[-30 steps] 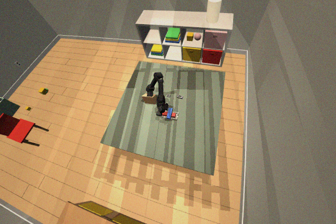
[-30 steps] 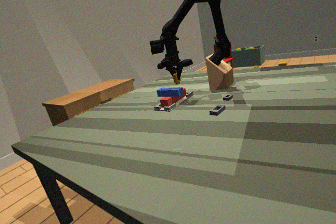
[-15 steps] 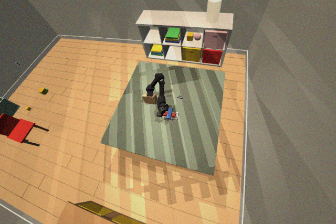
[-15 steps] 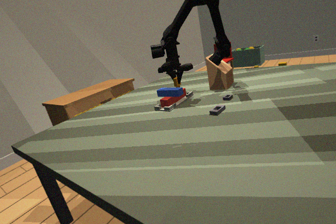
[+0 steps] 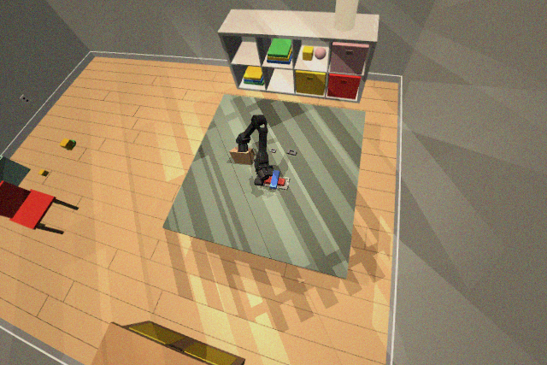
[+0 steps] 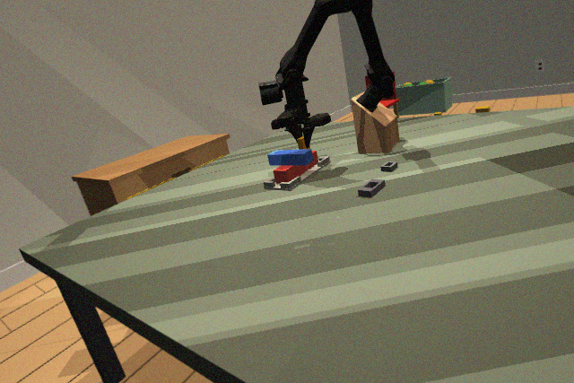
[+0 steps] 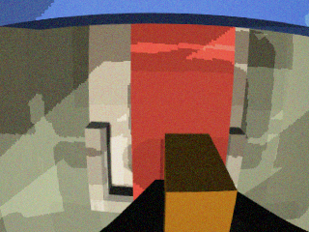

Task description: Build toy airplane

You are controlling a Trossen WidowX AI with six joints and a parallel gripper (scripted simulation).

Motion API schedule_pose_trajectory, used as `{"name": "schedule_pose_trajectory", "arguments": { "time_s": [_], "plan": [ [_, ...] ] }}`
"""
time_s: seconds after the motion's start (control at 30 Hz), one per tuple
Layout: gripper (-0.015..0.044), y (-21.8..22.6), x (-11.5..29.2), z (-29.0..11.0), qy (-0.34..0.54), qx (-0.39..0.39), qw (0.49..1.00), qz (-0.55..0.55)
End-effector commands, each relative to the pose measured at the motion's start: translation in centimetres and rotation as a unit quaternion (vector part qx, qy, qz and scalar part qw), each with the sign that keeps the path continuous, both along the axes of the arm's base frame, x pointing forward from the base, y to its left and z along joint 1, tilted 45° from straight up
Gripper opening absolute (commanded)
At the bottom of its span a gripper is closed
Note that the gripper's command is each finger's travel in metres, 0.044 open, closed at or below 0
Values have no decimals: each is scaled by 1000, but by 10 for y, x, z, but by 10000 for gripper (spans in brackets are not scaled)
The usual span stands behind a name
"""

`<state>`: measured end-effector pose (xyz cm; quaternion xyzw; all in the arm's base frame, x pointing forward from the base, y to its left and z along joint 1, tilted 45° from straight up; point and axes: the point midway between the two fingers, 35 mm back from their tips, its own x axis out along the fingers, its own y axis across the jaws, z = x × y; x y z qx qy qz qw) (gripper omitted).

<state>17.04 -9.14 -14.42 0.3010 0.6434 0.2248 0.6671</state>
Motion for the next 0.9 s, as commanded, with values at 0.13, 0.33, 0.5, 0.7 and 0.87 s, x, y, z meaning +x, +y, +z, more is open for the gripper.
{"name": "schedule_pose_trajectory", "arguments": {
  "time_s": [0.13, 0.33, 0.5, 0.7, 0.87],
  "plan": [
    [67, 2, 0, -1, 1, 2, 1000, -2],
    [52, 1, 0, 0, 0, 0, 1000, 0],
    [0, 1, 0, 0, 0, 0, 1000, 0],
    [158, 1, 0, 0, 0, 0, 1000, 0],
    [260, 1, 0, 0, 0, 0, 1000, 0]
  ]
}}
